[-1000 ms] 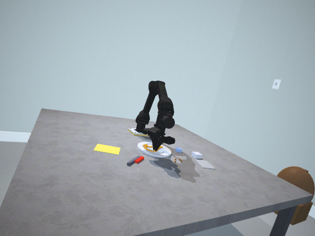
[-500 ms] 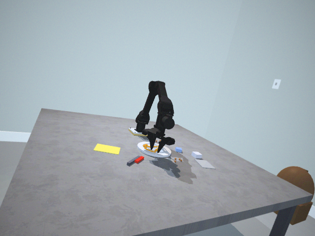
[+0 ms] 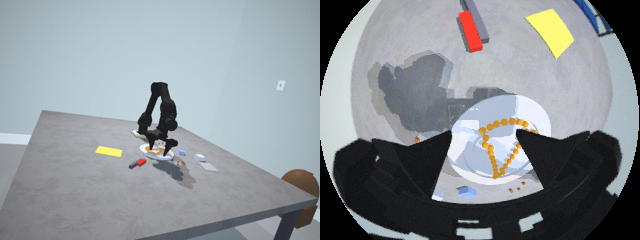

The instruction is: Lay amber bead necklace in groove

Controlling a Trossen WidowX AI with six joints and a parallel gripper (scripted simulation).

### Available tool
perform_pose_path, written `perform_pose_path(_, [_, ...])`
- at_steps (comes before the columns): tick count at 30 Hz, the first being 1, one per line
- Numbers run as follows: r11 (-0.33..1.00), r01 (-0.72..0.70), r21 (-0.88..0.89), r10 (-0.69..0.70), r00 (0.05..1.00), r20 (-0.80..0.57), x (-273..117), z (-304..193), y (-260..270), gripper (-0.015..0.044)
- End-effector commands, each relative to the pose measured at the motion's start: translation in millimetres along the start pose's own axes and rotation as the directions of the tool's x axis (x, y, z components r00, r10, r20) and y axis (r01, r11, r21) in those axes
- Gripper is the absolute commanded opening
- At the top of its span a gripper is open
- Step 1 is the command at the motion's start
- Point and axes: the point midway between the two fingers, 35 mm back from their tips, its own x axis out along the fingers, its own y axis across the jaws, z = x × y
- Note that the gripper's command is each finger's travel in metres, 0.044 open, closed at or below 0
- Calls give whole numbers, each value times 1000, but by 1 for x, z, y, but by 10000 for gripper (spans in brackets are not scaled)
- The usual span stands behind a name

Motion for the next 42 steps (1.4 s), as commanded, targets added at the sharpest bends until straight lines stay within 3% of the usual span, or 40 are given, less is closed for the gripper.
perform_pose_path(1, [1000, -2, 3, 2, 1000, 3, -2, 0, 0, 440])
perform_pose_path(11, [1000, -2, 3, 2, 1000, 3, -2, 0, 0, 440])
perform_pose_path(18, [988, -1, -155, 2, 1000, 3, -33, -9, -2, 256])
perform_pose_path(23, [987, -1, -160, 2, 1000, 3, -32, -10, -2, 125])
perform_pose_path(42, [988, -3, -157, 3, 1000, 3, -9, -9, -1, 120])
